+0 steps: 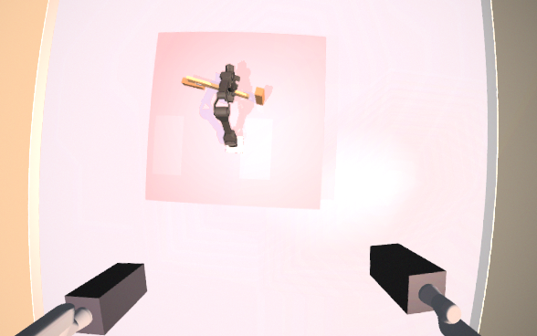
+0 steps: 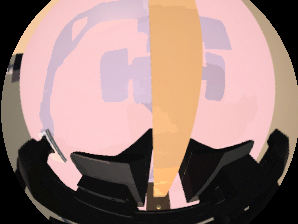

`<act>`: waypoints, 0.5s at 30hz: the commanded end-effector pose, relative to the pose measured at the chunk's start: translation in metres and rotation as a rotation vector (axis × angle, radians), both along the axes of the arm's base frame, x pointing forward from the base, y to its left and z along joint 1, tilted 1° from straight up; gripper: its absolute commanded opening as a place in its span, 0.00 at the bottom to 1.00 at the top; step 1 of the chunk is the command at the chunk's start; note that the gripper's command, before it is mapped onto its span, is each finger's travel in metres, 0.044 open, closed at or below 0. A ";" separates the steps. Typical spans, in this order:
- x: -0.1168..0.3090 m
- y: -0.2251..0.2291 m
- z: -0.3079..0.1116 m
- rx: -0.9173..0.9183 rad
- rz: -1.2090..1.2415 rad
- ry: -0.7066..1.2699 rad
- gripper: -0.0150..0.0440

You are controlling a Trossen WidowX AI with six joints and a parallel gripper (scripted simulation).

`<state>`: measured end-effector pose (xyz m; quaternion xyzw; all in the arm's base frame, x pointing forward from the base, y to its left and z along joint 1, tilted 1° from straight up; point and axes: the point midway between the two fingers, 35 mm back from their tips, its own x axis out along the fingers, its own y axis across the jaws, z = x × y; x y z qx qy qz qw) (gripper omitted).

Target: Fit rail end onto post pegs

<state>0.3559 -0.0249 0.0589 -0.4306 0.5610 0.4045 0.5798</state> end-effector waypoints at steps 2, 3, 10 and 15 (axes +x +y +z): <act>0.000 0.000 0.002 -0.004 0.001 0.001 0.25; 0.000 0.000 0.003 -0.004 0.001 0.001 0.25; 0.000 0.000 0.006 -0.004 0.001 0.001 0.25; 0.000 0.000 0.009 -0.004 0.001 0.001 0.25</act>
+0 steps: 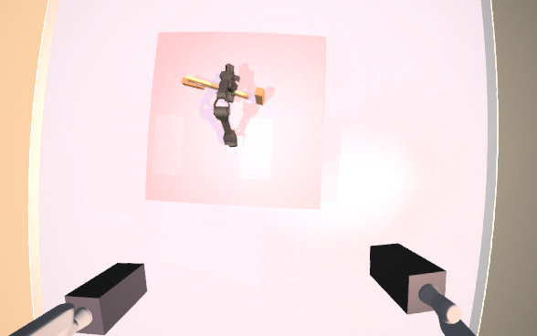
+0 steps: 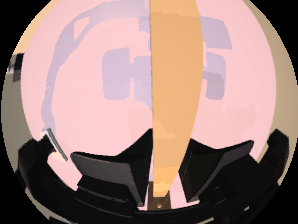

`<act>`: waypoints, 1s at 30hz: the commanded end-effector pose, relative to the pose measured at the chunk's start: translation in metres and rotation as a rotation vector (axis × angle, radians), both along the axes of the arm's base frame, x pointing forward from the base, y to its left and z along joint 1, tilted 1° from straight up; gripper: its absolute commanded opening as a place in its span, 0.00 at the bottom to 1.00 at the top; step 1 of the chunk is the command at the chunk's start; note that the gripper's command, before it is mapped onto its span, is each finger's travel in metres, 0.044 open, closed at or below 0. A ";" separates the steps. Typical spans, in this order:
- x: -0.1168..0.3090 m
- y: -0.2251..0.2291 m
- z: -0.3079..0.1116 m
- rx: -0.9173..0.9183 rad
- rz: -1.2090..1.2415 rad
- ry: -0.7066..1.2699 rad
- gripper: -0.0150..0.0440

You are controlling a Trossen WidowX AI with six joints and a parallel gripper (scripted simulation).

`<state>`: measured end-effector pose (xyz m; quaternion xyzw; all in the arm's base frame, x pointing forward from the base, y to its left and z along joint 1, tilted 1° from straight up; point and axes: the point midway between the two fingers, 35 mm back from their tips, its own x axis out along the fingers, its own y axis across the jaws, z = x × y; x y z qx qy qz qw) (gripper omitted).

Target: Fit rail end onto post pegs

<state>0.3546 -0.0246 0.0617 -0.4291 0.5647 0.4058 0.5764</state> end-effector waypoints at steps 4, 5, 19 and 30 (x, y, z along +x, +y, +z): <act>0.002 0.000 0.008 -0.002 0.002 -0.010 0.25; 0.002 0.000 0.008 -0.002 0.002 -0.010 0.25; 0.004 -0.001 0.016 -0.002 0.002 -0.010 0.25; 0.005 -0.001 0.021 -0.002 0.002 -0.010 0.25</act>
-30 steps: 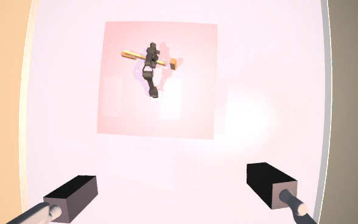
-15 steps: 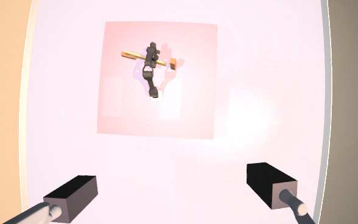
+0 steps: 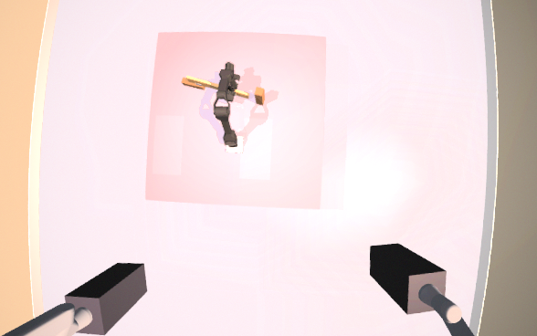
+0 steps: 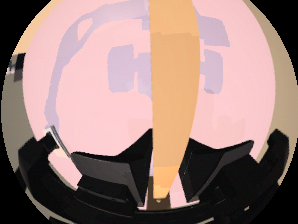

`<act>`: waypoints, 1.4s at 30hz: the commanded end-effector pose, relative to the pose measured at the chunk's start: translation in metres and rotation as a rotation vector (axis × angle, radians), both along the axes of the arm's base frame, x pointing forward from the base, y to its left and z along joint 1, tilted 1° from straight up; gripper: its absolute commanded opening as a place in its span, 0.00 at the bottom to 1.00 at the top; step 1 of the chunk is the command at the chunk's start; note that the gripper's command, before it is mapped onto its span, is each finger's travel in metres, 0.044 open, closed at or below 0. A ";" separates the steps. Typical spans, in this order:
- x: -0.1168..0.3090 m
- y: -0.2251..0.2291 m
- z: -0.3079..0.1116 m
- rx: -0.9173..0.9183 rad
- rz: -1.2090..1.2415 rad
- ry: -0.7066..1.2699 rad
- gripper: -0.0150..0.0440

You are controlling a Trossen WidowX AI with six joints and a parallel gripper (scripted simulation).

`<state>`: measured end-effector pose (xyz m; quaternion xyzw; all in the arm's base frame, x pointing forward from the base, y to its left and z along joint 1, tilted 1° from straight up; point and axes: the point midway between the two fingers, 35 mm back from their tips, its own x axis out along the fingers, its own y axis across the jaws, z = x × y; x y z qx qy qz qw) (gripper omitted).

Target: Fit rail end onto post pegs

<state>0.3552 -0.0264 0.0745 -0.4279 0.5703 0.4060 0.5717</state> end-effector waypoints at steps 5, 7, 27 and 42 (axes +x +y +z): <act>0.004 0.001 0.011 0.005 0.004 -0.023 0.25; 0.005 0.001 0.012 0.005 0.004 -0.023 0.25; 0.004 0.001 0.022 0.005 0.004 -0.023 0.25; 0.004 0.001 0.030 0.005 0.004 -0.023 0.25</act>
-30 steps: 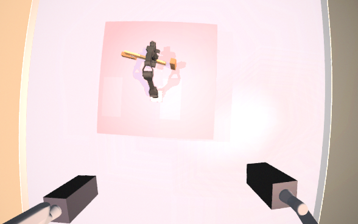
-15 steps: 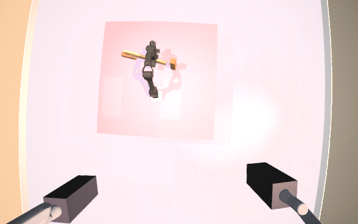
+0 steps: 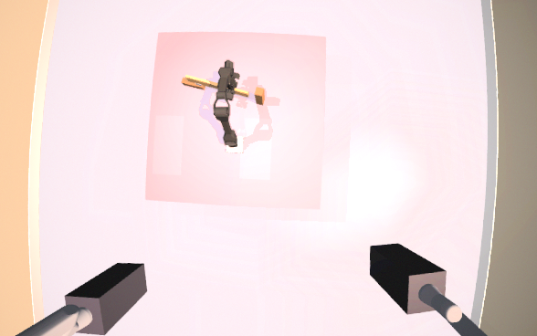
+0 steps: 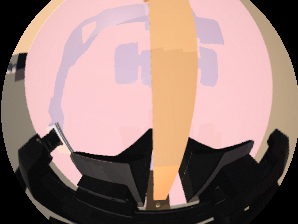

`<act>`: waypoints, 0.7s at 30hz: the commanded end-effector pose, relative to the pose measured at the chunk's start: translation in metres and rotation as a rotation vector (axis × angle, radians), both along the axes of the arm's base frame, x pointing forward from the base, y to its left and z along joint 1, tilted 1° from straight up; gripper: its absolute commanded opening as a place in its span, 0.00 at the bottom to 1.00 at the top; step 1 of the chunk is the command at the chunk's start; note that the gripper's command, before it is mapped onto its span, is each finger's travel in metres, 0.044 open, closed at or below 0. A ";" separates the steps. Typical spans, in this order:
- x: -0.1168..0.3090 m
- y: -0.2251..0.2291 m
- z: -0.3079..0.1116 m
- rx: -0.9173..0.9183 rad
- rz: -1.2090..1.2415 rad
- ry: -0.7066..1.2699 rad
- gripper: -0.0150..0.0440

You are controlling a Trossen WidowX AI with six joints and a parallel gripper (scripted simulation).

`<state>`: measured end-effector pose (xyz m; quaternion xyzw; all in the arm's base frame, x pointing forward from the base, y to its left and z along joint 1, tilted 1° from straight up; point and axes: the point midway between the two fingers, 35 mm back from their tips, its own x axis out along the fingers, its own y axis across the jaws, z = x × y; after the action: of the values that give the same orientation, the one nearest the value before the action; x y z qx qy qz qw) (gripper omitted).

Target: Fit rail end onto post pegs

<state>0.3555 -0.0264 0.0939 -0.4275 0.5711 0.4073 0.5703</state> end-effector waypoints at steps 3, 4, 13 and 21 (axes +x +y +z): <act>0.004 0.001 0.012 0.005 0.003 -0.027 0.25; 0.004 0.001 0.012 0.005 0.003 -0.027 0.25; 0.003 0.001 0.017 0.005 0.003 -0.027 0.25; 0.003 0.001 0.021 0.005 0.003 -0.027 0.25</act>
<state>0.3551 -0.0262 0.1044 -0.4277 0.5709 0.4074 0.5702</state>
